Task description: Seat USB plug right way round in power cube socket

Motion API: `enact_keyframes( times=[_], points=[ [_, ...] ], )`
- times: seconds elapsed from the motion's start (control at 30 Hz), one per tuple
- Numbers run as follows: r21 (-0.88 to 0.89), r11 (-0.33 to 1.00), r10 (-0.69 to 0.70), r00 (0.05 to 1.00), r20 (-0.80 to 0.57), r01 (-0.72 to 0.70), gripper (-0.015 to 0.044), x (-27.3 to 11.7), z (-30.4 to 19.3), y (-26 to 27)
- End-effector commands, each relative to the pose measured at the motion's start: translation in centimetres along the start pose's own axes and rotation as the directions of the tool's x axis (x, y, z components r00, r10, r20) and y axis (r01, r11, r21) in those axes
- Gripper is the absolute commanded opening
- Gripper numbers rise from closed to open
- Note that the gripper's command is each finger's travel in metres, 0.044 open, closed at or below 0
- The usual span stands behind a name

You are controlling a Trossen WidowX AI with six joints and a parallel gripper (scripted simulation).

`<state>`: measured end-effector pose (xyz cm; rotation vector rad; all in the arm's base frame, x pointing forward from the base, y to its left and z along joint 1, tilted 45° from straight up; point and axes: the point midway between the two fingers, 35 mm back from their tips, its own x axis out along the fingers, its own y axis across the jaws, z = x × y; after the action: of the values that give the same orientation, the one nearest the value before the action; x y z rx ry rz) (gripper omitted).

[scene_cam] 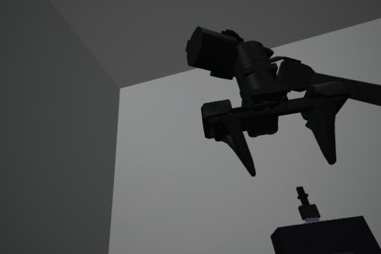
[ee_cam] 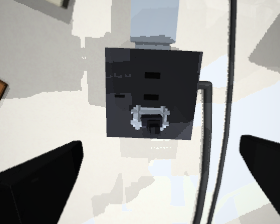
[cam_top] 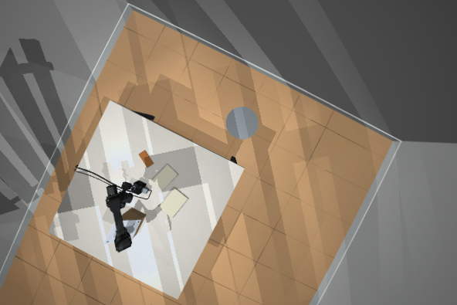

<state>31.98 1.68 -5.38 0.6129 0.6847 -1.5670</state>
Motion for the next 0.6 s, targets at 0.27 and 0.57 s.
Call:
enact_keyframes(
  times=[0.27,0.57],
  points=[
    [0.007,1.0,0.007,1.0,0.013,-0.007,0.044,0.5,-0.1,0.2],
    [0.007,1.0,0.007,1.0,0.013,-0.007,0.044,1.4,0.0,0.1]
  ],
)
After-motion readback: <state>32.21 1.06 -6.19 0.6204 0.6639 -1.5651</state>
